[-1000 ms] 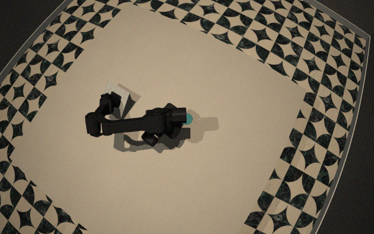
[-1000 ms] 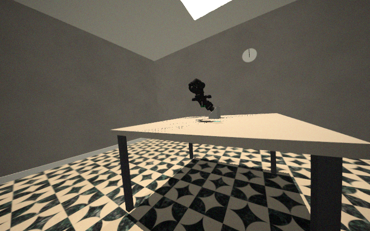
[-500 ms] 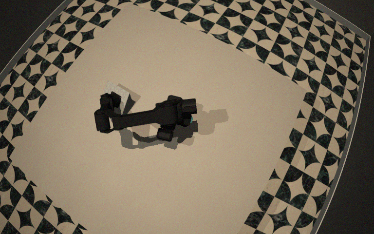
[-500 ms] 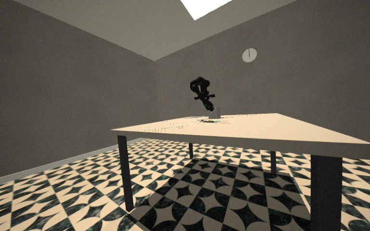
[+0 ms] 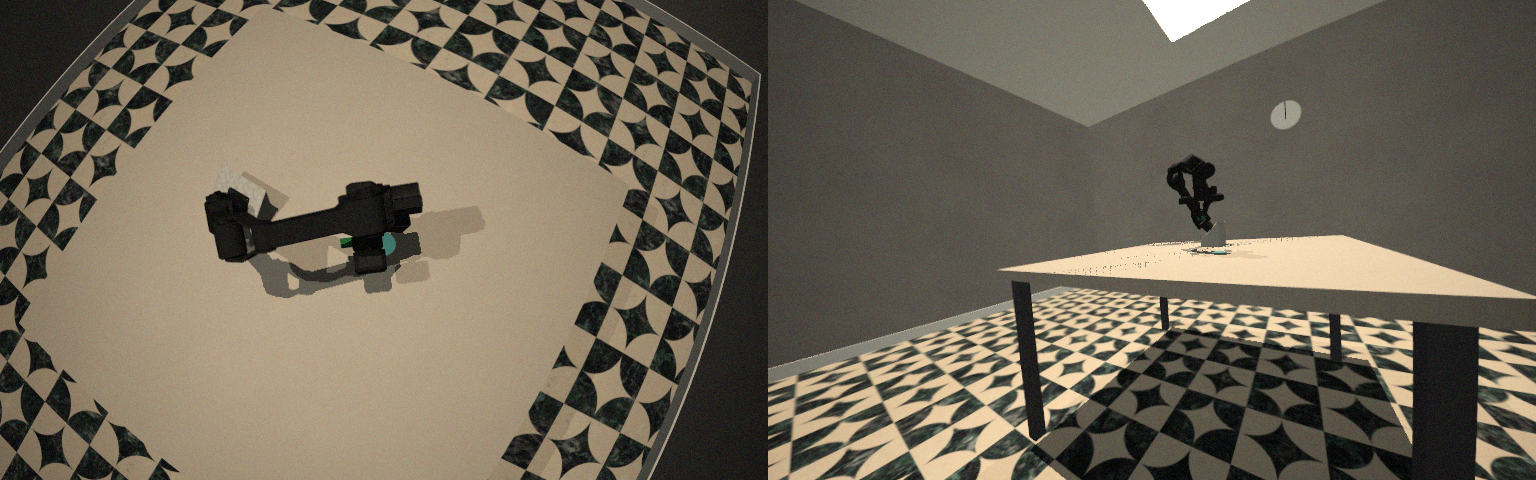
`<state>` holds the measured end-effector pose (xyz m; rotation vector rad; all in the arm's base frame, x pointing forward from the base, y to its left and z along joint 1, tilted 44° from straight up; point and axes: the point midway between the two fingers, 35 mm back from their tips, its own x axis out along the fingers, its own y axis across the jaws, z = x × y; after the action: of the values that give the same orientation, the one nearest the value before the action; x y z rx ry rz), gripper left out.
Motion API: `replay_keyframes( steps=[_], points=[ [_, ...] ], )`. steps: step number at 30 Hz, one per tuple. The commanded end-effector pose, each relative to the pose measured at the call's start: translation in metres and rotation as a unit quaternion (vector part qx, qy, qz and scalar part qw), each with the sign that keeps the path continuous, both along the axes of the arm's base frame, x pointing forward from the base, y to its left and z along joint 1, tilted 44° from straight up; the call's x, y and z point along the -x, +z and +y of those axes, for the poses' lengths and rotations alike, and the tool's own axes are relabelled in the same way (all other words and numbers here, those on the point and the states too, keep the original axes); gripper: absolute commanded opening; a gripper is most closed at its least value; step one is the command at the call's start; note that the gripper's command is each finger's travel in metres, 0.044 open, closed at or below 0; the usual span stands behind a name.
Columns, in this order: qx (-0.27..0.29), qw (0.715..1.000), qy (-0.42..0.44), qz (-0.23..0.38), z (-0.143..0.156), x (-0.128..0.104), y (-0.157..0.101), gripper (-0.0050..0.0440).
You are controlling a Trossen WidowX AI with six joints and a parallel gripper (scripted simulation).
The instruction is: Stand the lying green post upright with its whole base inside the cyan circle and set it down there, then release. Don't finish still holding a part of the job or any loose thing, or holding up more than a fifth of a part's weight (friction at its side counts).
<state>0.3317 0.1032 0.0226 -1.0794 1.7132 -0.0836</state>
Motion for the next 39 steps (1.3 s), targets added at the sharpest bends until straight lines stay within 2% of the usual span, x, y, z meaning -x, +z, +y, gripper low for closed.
replay_keyframes(
  steps=[1, 16, 26, 39],
  points=[
    [-0.001, 1.0, 0.022, 0.021, 0.007, -0.002, -0.006, 0.0022],
    [0.002, 0.974, 0.167, 0.154, 0.04, -0.007, -0.041, 0.0022],
    [0.0, 0.968, 0.184, 0.171, 0.043, -0.007, -0.046, 0.0022],
    [-0.043, 0.969, 0.176, 0.168, 0.039, -0.005, -0.054, 0.0022]
  ],
)
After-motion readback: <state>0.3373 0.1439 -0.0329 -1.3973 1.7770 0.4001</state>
